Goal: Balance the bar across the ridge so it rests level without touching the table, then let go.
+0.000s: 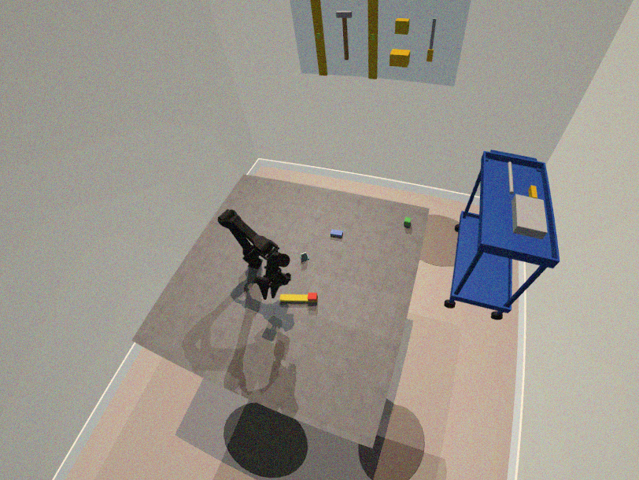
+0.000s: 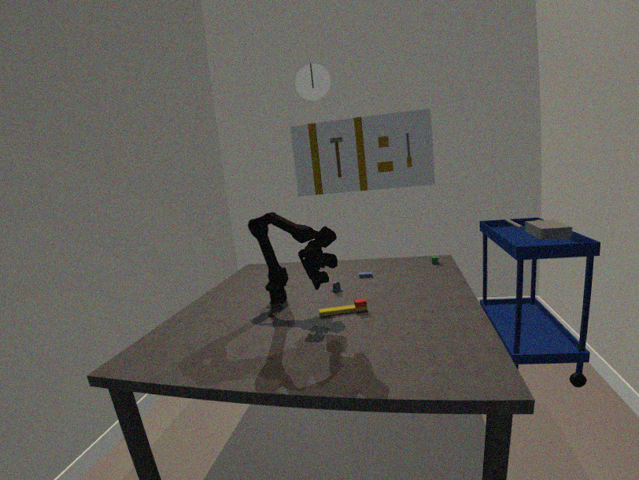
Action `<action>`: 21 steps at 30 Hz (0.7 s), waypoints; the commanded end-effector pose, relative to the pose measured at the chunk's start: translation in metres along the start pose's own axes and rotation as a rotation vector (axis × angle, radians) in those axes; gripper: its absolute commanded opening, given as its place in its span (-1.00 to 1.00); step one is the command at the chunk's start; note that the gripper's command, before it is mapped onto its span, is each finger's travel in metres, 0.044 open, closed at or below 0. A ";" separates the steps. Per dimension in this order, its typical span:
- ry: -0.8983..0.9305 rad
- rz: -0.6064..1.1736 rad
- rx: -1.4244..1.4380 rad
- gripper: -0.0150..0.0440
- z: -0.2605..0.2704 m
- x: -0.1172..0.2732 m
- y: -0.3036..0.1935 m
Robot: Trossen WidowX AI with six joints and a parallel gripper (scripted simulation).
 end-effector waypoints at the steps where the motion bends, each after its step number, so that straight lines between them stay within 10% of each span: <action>1: 0.043 0.013 -0.110 0.58 0.004 -0.001 0.003; 21: 0.195 0.134 -0.632 0.58 0.020 -0.004 0.019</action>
Point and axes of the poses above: the point midway between the two fingers, 35 mm back from their tips, its own x axis back along the fingers, its own z axis across the jaws, y = z × x, the point moved 3 cm from there along x, back along the fingers, and after that the axes turned 14 degrees about -x, right-handed, at the moved point
